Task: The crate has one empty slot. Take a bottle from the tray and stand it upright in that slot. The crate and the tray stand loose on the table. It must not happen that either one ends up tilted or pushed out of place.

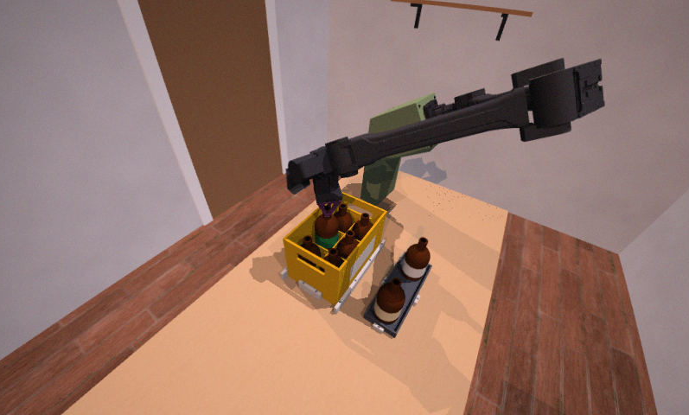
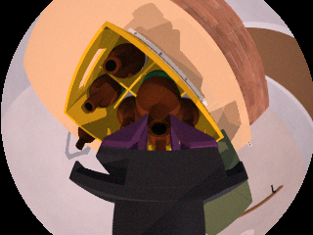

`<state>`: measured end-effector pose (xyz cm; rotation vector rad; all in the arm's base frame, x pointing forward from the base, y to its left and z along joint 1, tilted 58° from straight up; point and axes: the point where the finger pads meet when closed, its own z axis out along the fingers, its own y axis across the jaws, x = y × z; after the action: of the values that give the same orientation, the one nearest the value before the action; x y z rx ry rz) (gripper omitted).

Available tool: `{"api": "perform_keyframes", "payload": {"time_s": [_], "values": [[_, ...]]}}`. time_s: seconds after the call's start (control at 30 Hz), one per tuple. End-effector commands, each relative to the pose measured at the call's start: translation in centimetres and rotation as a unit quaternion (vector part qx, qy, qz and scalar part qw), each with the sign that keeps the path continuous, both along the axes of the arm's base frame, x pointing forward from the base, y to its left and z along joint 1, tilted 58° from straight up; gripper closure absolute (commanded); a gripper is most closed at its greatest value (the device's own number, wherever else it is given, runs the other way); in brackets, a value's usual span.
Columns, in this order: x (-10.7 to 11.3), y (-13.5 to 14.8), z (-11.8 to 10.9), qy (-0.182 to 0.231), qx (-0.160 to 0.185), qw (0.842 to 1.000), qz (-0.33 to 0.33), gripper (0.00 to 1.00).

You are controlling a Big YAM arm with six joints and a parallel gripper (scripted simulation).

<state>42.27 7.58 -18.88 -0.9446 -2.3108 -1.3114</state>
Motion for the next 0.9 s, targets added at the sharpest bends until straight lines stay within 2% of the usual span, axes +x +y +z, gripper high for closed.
{"api": "perform_keyframes", "payload": {"time_s": [0.0, 0.23, 0.33, 0.4, 0.53, 0.6, 0.63, 0.7, 0.77, 0.87], "values": [[-0.7, 0.2, -0.7, 0.014, 0.003, 1.000, -0.008, 1.00], [-0.8, 1.3, -1.0, 0.014, 0.003, 1.000, -0.001, 1.00], [-0.5, 0.6, -1.2, 0.014, 0.003, 1.000, -0.013, 1.00], [-0.7, 1.8, -1.4, 0.015, 0.002, 1.000, -0.001, 1.00], [-0.7, 2.2, -1.6, 0.015, 0.003, 1.000, -0.001, 1.00], [-0.7, 2.2, -1.6, 0.015, 0.003, 1.000, -0.001, 1.00], [-0.3, 0.5, -1.7, 0.014, 0.003, 1.000, -0.023, 1.00], [-0.3, 0.7, -1.8, 0.015, 0.002, 1.000, -0.022, 1.00], [-0.6, 2.6, -1.9, 0.015, 0.002, 1.000, -0.001, 1.00], [-0.6, 2.5, -2.0, 0.015, 0.002, 1.000, -0.005, 1.00]]}}
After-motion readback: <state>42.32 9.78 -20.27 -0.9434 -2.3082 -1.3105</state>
